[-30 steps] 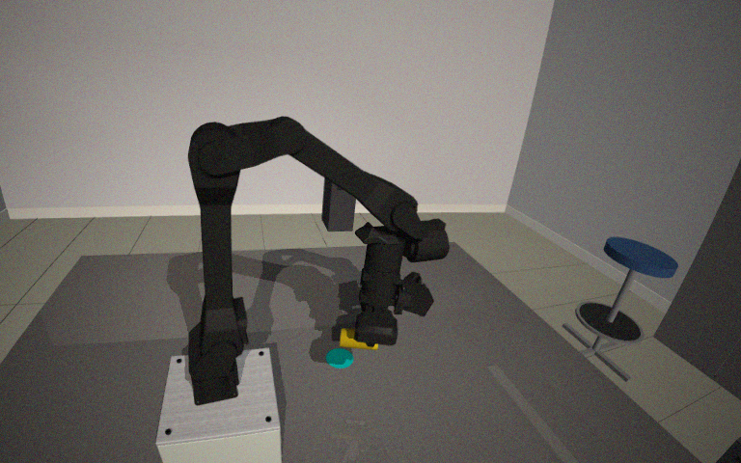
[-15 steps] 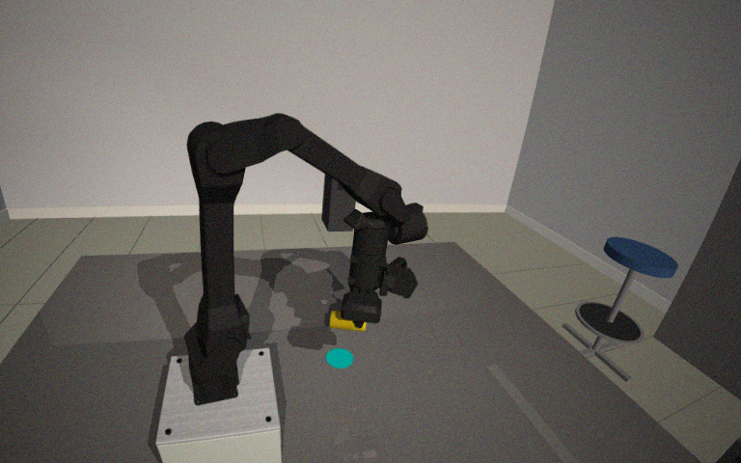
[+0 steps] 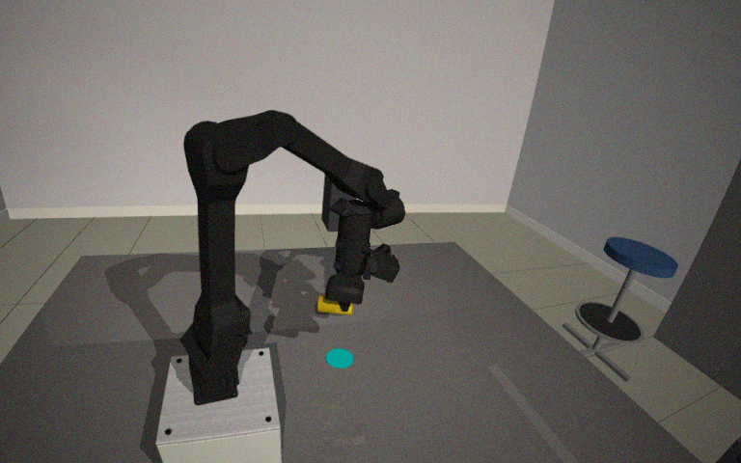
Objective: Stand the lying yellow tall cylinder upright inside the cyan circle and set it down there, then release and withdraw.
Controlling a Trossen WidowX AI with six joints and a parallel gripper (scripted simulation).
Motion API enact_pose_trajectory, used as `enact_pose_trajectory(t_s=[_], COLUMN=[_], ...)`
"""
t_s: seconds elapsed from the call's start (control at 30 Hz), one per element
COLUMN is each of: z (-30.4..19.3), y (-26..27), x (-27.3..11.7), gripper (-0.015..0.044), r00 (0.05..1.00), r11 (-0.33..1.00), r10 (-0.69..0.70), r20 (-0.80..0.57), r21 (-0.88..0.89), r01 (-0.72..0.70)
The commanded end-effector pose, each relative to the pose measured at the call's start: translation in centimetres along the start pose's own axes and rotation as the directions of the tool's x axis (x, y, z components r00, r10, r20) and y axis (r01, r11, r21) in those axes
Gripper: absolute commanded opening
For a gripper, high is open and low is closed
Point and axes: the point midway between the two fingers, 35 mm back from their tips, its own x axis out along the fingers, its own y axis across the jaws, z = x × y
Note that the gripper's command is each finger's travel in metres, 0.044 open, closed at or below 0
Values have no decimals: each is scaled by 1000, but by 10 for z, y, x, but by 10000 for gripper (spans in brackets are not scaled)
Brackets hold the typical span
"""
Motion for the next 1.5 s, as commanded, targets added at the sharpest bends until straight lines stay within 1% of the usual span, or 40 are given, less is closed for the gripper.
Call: enact_pose_trajectory(t_s=[0.0, 0.73, 1.47], z=[-2, -4, -5], y=[3, -2, -6], x=[-1, 13, 25], gripper=[105, 105, 105], r00=[1000, 990, 961], r11=[1000, 994, 981], r10=[1, -102, -192], r20=[3, 94, 201], r21=[5, 33, 68], r01=[-1, 99, 182])
